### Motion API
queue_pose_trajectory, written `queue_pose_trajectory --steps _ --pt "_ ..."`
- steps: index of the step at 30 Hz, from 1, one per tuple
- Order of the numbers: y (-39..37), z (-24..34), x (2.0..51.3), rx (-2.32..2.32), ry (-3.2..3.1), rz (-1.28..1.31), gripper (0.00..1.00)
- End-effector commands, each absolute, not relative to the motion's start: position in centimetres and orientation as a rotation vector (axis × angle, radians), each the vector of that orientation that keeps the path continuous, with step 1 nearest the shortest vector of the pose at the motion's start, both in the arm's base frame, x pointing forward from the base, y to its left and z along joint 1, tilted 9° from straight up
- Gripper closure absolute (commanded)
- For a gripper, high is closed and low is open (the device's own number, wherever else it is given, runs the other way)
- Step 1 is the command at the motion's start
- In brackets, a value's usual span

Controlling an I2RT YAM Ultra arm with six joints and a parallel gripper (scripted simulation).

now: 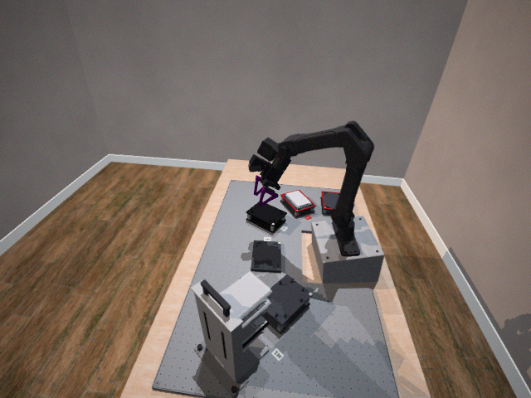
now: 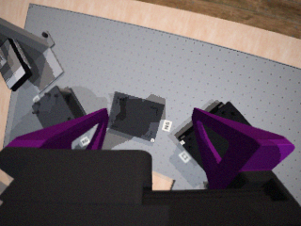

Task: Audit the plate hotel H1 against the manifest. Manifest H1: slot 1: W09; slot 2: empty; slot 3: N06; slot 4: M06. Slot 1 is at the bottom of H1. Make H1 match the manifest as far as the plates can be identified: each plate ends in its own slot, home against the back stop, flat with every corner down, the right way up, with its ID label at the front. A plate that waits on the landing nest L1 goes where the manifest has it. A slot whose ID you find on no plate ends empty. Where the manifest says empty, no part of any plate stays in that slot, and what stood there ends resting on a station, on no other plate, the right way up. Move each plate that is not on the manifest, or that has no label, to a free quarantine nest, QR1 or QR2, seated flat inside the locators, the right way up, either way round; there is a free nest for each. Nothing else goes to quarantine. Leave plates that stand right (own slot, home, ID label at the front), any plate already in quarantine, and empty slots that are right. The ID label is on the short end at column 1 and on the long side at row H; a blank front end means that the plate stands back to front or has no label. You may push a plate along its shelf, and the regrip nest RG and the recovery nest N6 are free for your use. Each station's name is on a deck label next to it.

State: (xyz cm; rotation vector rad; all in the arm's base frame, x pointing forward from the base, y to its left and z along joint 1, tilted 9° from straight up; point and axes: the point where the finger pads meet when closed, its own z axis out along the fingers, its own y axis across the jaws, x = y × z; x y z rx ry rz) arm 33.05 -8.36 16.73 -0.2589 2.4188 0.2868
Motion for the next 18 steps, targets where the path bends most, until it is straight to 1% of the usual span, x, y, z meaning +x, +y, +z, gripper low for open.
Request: queue_pose_trajectory --steps 1,18 --pt "-7.92 17.53 33.36 -0.388 2.347 0.286 0.0" --pt "-7.92 17.52 33.34 -0.668 2.207 0.296 0.0"
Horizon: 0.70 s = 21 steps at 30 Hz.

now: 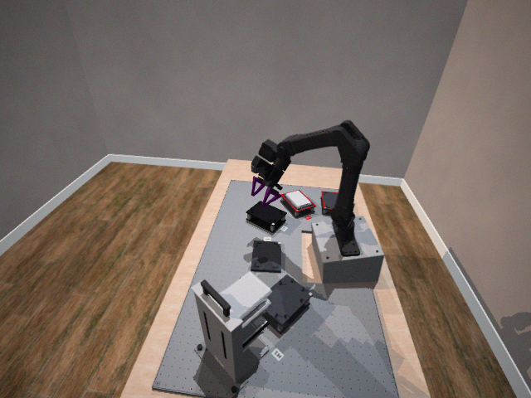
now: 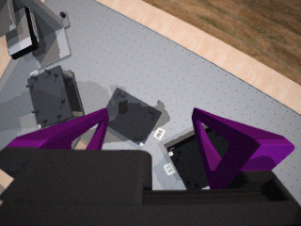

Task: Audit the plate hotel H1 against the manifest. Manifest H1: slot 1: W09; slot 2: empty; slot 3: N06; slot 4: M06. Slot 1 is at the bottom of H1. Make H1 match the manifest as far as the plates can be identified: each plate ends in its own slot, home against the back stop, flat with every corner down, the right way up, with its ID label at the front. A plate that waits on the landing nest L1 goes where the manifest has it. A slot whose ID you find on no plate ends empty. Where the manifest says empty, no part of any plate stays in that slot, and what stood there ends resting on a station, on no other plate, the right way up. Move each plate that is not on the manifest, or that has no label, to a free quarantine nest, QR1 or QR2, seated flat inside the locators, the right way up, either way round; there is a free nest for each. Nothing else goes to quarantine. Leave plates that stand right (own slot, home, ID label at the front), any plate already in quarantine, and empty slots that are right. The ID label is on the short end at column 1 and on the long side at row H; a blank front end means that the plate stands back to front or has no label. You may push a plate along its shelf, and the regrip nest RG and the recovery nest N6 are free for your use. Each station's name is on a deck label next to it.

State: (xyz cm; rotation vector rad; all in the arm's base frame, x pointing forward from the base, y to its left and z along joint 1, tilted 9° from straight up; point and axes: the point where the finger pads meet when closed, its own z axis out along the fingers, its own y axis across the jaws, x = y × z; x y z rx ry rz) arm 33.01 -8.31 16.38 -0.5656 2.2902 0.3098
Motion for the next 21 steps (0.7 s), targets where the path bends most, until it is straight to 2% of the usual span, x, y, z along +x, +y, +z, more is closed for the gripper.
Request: queue_pose_trajectory --steps 1,21 --pt "-7.92 17.52 33.34 -0.687 2.197 0.297 0.0" --pt "-7.58 17.5 33.29 -0.932 2.044 0.302 0.0"
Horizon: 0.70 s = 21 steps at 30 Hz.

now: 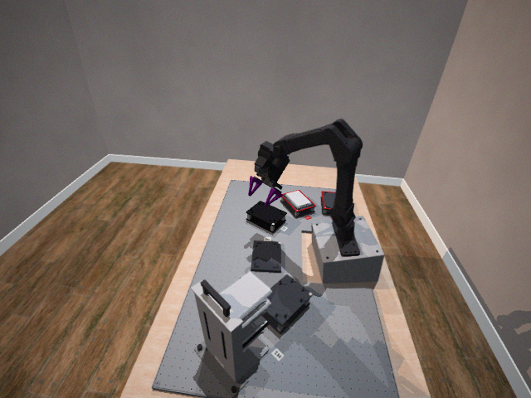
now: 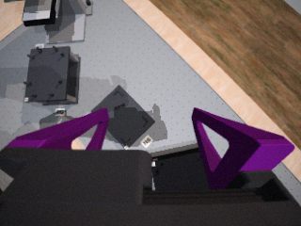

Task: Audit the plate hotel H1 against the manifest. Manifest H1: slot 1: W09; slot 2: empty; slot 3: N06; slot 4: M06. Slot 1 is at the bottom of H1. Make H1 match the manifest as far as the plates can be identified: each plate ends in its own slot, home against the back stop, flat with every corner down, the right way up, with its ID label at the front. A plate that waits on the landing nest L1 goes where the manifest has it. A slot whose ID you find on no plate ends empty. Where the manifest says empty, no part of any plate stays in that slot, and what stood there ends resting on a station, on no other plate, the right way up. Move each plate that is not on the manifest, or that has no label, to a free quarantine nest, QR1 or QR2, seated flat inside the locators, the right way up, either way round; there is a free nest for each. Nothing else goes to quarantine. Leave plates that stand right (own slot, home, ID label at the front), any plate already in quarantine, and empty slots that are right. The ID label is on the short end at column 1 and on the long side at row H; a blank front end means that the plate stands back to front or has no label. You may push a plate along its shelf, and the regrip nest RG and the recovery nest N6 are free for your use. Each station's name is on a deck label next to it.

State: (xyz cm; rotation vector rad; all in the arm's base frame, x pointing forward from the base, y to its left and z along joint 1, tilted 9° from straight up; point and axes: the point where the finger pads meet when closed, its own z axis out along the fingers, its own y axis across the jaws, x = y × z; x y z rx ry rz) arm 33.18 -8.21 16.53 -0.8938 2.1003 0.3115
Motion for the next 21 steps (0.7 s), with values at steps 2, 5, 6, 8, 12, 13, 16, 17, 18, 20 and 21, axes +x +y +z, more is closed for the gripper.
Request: queue_pose_trajectory --steps 2,5,6,8,12,13,16,17,18,20,21 --pt "-6.9 17.5 33.2 -0.932 2.044 0.303 0.0" --pt "-5.9 17.5 33.1 -0.932 2.044 0.303 0.0" --pt "-5.6 17.5 33.1 -0.932 2.044 0.303 0.0" --pt "-4.9 17.5 33.0 -0.932 2.044 0.303 0.0" --pt "-3.6 17.5 32.8 -0.932 2.044 0.303 0.0" --pt "-3.3 17.5 32.8 -0.932 2.043 0.303 0.0" --pt "-2.9 17.5 32.7 -0.932 2.043 0.303 0.0" --pt "-2.6 17.5 32.7 -0.932 2.043 0.304 0.0" --pt "-2.3 17.4 32.7 -0.932 2.043 0.304 0.0" --pt "-1.6 17.4 32.6 -0.932 2.043 0.304 0.0" --pt "-1.3 17.4 32.5 -0.932 2.043 0.304 0.0"
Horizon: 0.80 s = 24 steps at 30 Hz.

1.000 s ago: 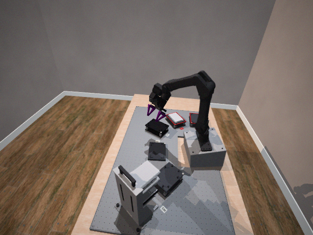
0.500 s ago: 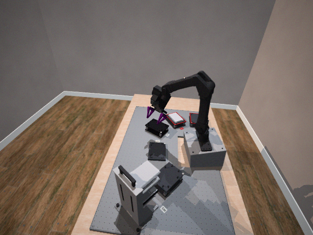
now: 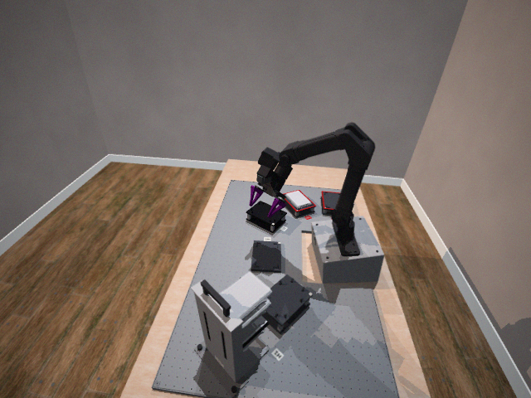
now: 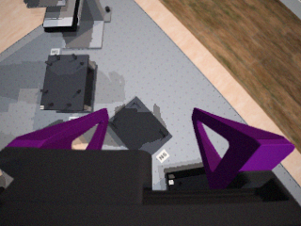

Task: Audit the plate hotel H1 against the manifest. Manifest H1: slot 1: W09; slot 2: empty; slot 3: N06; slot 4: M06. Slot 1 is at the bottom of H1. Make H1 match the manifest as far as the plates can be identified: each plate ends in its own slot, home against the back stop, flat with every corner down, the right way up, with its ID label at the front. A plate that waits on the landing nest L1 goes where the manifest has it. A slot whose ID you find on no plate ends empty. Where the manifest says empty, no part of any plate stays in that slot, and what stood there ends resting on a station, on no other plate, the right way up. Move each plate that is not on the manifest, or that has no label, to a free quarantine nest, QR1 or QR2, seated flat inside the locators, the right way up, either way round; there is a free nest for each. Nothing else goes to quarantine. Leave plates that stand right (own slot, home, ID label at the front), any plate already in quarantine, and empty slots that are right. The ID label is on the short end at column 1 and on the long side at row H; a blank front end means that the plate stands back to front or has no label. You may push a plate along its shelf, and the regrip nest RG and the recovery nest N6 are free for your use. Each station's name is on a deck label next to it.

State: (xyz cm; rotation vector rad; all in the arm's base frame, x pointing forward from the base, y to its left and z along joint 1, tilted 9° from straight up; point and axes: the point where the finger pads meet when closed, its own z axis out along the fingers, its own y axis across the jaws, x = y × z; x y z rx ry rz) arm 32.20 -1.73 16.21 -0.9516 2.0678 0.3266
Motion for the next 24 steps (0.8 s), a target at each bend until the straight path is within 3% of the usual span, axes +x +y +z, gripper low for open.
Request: queue_pose_trajectory --steps 1,24 --pt "-1.0 17.4 32.5 -0.932 2.043 0.304 0.0" --pt "6.0 17.4 31.7 -0.93 2.041 0.306 0.0"
